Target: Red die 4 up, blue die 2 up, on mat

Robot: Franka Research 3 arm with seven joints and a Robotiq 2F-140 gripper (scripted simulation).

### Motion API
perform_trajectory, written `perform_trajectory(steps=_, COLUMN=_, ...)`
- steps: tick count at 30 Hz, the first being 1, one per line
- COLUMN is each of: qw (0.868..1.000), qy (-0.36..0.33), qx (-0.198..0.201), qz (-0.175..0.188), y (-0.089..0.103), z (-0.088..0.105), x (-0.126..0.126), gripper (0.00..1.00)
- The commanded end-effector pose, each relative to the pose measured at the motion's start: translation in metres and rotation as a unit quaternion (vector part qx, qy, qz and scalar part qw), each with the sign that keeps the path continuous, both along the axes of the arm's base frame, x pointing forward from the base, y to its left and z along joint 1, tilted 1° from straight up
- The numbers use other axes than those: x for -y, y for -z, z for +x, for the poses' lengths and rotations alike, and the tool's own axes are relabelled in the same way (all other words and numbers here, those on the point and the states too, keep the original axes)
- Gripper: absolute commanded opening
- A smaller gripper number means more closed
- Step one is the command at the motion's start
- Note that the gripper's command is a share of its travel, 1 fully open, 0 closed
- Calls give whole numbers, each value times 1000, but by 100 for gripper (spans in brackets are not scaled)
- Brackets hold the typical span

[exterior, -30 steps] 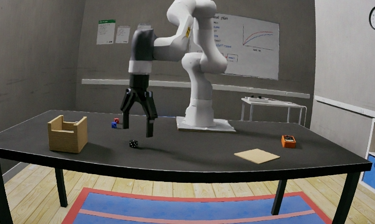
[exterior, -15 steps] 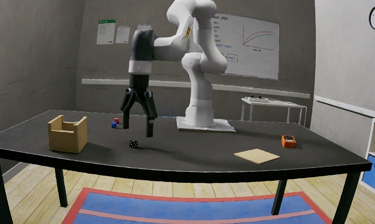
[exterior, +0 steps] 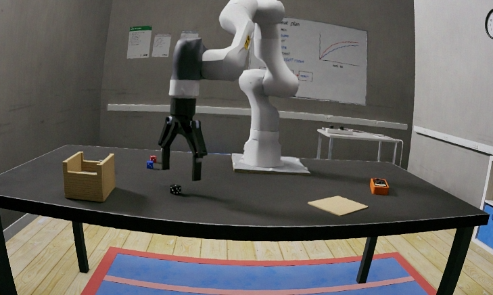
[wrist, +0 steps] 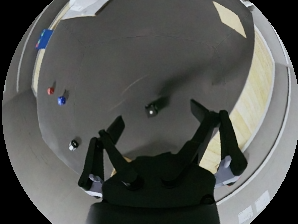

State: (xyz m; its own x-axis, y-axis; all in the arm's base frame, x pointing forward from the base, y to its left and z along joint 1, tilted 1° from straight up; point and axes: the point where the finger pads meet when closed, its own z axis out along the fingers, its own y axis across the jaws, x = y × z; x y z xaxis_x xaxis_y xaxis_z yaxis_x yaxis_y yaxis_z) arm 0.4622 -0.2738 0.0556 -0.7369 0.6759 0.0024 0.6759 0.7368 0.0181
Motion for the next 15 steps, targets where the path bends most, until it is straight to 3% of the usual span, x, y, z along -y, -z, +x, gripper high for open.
perform_trajectory(steps=1, qw=1000, qy=2, qx=-1, qz=0, y=0, z=0, x=0, gripper=100)
perform_trajectory(steps=8, qw=1000, qy=2, qx=-1, qz=0, y=-12, z=0, x=0, gripper=100)
perform_trajectory(steps=15, qw=1000, qy=2, qx=-1, qz=0, y=-55, z=0, x=1, gripper=100)
